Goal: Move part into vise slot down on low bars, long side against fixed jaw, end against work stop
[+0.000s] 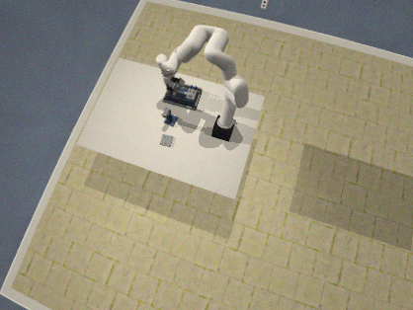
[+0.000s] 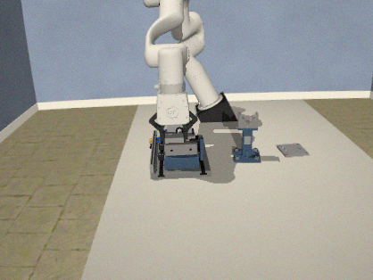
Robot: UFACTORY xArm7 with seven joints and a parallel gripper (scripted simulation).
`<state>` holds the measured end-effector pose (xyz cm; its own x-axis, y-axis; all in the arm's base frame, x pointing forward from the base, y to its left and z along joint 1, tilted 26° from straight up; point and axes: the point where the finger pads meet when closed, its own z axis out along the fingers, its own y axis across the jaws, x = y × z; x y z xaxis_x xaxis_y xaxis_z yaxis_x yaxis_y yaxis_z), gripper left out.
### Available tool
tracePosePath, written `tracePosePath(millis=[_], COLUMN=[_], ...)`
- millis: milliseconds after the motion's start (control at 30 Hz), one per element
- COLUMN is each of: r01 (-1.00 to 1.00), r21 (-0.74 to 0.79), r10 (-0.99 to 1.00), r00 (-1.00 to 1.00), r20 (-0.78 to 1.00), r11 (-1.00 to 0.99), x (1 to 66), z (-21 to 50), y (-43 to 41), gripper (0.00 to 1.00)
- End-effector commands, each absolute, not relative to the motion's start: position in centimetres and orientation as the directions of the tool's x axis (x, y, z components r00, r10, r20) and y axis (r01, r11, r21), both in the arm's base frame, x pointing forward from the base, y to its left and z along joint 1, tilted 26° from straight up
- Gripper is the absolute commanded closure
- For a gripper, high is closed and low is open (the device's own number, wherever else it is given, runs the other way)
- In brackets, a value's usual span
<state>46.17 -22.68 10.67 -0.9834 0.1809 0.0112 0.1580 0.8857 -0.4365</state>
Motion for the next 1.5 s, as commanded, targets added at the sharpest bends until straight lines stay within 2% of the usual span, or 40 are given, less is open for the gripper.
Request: tracePosePath(millis=[0, 833, 867, 1467], r01=[0.158, 0.158, 0.158, 0.158], r21=[-0.436, -0.436, -0.436, -0.436], r10=[0.179, 0.179, 0.179, 0.179], r00=[-0.984, -0.984, -0.984, -0.984], r20=[0.008, 0.008, 0.008, 0.008], r11=[0.886, 0.886, 0.886, 0.886], x=[46.33, 46.33, 46.33, 46.33], z=[10.73, 10.66, 10.66, 10.66], y=[-22.66, -22.69, -22.69, -22.69], gripper=[1.00, 1.00, 0.19, 0.19])
